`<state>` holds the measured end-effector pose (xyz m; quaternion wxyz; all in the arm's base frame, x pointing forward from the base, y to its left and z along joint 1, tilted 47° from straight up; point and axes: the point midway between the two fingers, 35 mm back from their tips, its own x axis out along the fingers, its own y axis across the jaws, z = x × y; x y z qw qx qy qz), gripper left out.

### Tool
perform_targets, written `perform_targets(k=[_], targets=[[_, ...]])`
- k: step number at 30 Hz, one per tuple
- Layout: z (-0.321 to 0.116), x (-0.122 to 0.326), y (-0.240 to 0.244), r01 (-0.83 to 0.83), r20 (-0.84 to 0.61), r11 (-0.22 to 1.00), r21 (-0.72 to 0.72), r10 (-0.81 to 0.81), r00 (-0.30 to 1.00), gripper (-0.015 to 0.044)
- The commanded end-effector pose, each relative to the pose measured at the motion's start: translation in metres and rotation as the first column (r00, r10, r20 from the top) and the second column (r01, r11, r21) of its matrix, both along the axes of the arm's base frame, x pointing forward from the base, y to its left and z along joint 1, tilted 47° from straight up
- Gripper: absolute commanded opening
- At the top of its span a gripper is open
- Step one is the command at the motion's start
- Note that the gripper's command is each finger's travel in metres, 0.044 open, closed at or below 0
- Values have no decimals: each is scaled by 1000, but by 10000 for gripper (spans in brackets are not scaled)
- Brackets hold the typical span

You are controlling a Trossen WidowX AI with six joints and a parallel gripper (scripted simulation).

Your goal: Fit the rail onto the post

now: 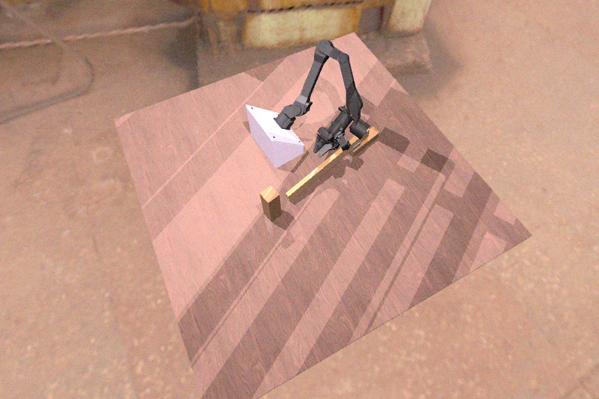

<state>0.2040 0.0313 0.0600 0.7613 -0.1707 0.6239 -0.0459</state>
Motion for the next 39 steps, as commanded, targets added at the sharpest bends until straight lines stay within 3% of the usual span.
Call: perform_targets(k=[1,10,20,29,39], targets=[[-32,28,-27,-381,-303,869,315,472,828,440],[-49,40,-43,-539,-206,659,525,712,671,440],[-67,53,-64,-699,67,352,622,866,495,440],[-81,62,-87,-846,341,88,526,889,305,440],[-96,69,-115,-961,548,-123,248,836,34,440]])
